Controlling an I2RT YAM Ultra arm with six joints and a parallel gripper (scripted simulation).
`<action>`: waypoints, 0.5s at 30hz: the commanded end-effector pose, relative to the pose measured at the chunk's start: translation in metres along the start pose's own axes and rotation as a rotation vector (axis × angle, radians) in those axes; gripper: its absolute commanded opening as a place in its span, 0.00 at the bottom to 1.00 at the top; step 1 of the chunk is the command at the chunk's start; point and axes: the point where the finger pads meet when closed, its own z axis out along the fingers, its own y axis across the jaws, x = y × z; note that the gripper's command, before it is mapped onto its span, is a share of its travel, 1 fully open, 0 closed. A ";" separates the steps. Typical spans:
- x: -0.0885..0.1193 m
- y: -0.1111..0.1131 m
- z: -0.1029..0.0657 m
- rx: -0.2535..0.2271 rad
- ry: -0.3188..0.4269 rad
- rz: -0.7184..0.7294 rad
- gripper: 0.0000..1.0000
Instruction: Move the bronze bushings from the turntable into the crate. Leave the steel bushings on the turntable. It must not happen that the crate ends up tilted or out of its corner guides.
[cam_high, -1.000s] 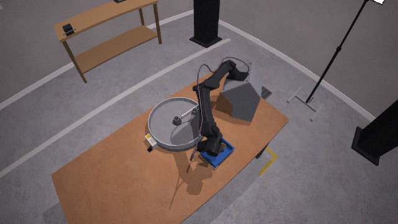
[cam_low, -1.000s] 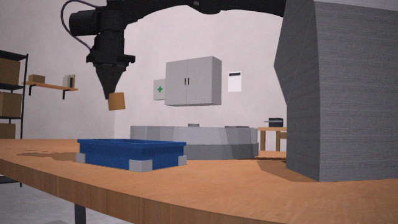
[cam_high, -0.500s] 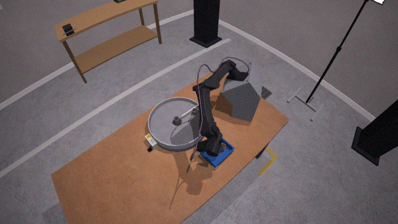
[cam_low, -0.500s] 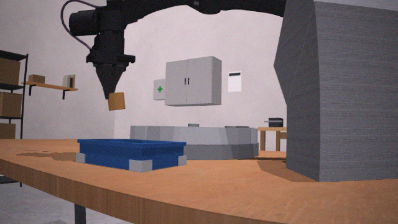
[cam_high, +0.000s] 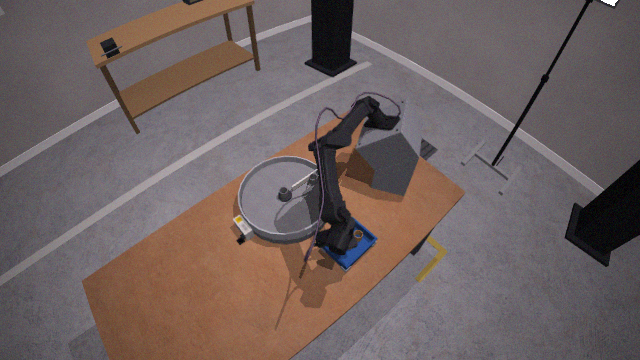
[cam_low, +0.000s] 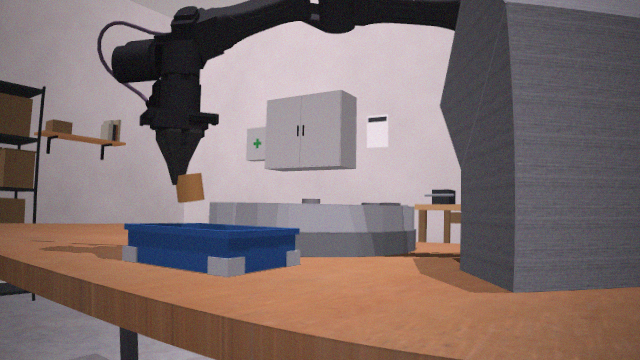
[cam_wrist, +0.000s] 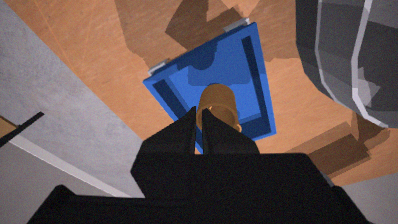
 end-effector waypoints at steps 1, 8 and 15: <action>-0.008 0.019 0.000 -0.045 -0.056 -0.012 0.00; -0.022 0.022 -0.010 -0.070 -0.077 0.006 0.00; -0.021 0.021 -0.009 -0.065 -0.072 0.000 0.00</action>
